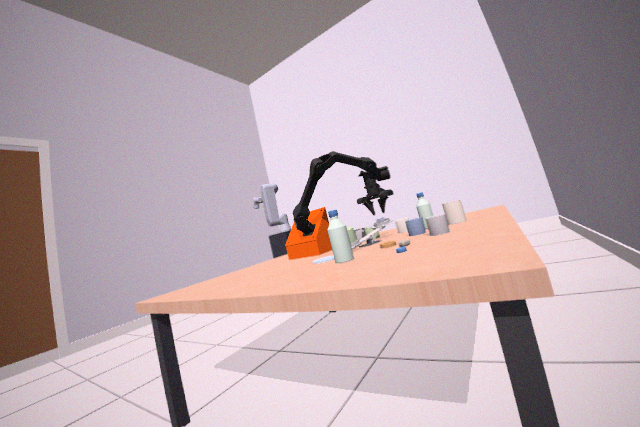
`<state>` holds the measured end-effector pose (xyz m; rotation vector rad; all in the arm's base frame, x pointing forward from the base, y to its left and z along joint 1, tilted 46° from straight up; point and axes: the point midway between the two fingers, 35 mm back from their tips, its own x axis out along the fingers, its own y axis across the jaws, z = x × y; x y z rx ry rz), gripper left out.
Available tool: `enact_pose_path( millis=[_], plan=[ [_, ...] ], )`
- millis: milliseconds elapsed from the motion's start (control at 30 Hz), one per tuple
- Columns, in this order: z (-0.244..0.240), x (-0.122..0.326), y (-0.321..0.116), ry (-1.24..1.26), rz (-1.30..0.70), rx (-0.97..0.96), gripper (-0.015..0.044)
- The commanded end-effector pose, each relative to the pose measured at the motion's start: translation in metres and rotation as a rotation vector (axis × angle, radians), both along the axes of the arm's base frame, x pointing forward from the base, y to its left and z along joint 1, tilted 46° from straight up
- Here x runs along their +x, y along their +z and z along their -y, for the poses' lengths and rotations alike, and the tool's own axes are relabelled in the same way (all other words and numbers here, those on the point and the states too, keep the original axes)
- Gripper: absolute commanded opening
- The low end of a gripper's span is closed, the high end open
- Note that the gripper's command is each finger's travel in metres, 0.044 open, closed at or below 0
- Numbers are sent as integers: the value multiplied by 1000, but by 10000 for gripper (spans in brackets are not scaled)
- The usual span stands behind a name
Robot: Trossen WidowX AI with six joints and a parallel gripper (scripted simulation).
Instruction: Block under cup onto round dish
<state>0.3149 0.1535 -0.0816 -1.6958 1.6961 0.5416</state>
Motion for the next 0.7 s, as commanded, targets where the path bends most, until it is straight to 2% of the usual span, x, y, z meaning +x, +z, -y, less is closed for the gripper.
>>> enact_pose_path(
  millis=[0,667],
  plan=[
    [6,1,-4,3,-1,-5,260],
    [28,3,-26,3,-1,-7,260]
  ],
)
